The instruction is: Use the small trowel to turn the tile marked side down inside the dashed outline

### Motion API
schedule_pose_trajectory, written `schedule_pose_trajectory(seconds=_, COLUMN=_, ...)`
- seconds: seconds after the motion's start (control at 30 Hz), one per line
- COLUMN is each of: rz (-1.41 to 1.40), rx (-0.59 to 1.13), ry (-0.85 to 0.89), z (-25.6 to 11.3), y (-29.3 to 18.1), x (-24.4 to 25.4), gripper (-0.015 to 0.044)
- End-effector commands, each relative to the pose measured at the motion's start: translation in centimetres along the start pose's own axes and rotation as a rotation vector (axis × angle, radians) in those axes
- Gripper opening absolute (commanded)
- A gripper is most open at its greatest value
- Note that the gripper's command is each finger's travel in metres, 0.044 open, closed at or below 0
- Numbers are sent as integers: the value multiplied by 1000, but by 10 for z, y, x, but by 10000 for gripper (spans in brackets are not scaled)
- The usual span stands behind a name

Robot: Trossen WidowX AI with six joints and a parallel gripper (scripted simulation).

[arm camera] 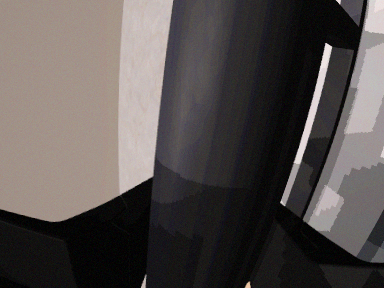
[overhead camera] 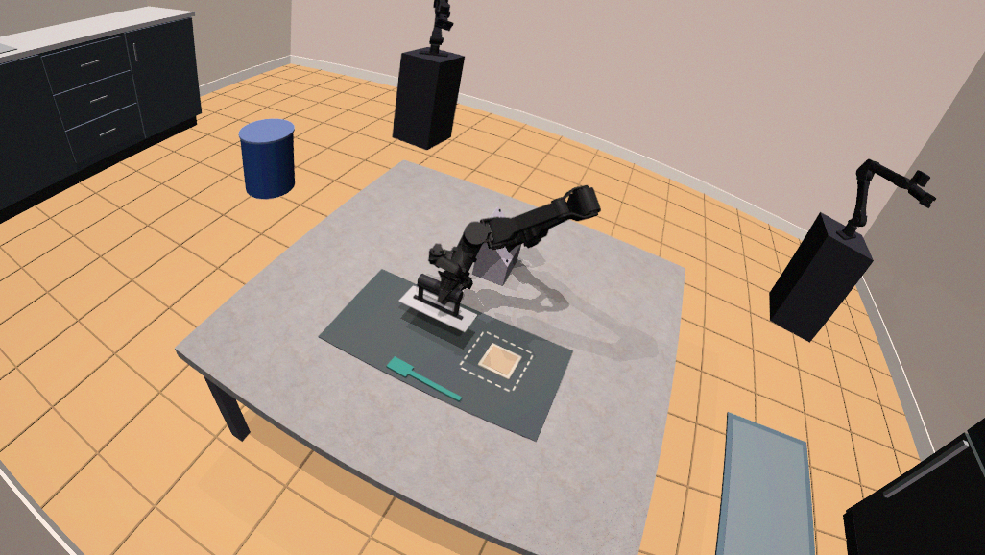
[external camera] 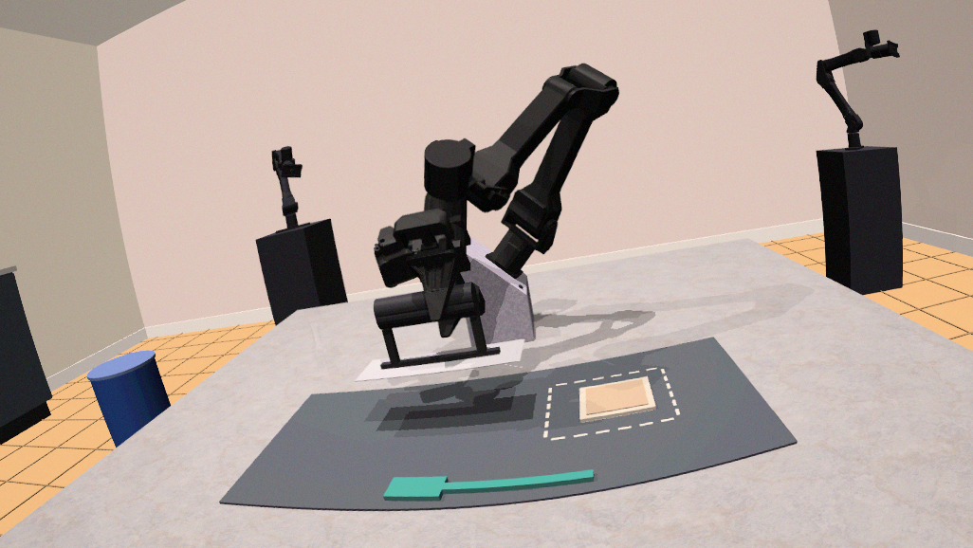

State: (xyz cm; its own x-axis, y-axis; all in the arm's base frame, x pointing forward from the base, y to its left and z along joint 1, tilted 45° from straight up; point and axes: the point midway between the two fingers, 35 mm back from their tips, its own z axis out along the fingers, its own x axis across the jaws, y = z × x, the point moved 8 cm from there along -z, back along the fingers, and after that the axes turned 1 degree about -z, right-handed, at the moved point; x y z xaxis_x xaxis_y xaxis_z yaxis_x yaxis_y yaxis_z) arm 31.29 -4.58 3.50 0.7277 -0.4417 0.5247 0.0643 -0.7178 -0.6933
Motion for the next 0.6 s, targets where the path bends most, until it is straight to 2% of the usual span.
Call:
schedule_pose_trajectory(seconds=0.0, rz=-1, rx=0, ry=1, z=0, y=0, x=0, gripper=0)
schedule_pose_trajectory(seconds=0.57, rz=286, rx=-203, ry=-62, z=29, y=26, x=15, gripper=0)
